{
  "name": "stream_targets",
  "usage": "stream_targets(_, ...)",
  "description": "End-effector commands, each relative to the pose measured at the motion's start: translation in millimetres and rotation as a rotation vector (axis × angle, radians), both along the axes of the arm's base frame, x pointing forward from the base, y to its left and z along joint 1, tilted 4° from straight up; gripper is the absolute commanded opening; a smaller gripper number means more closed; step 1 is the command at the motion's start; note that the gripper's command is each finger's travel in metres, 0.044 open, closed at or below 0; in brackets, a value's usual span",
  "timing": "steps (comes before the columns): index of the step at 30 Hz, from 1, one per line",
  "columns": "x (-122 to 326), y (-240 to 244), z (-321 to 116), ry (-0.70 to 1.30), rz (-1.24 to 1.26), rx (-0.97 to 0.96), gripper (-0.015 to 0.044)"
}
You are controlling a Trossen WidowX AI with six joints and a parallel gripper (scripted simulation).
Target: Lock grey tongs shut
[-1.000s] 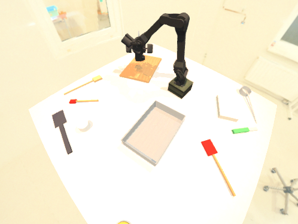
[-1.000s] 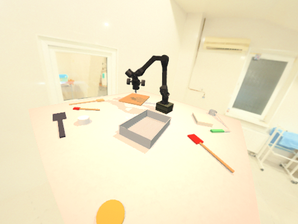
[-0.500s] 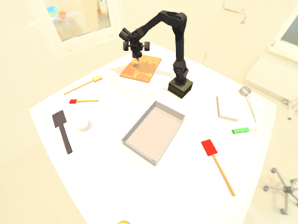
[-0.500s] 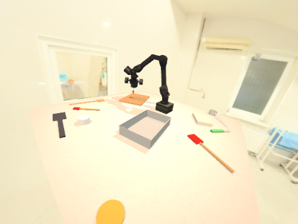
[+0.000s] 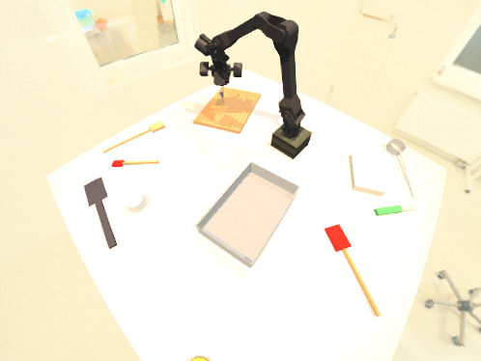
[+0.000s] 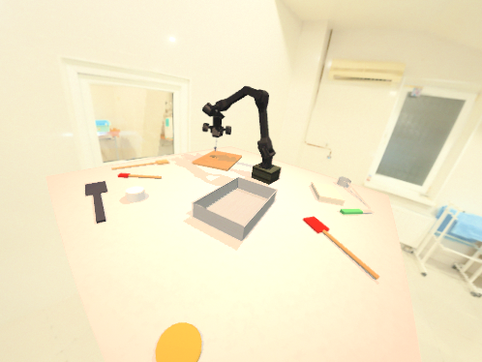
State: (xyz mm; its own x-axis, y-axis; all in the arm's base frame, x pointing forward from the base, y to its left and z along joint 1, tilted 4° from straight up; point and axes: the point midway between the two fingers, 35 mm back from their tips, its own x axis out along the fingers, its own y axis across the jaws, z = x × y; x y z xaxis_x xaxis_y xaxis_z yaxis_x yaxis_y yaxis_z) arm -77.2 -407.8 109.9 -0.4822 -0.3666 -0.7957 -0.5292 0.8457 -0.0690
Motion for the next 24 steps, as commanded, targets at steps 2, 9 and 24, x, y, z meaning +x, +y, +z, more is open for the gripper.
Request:
stream_targets(2,-5.1,-1.2,3.5,-0.087,-0.001,0.036,-0.015)
stream_targets(9,-6.7,1.7,-0.3,-0.199,-0.013,0.086,-0.015)
stream_targets(24,-11.1,9.3,-9.5,-0.35,-0.022,0.189,-0.015)
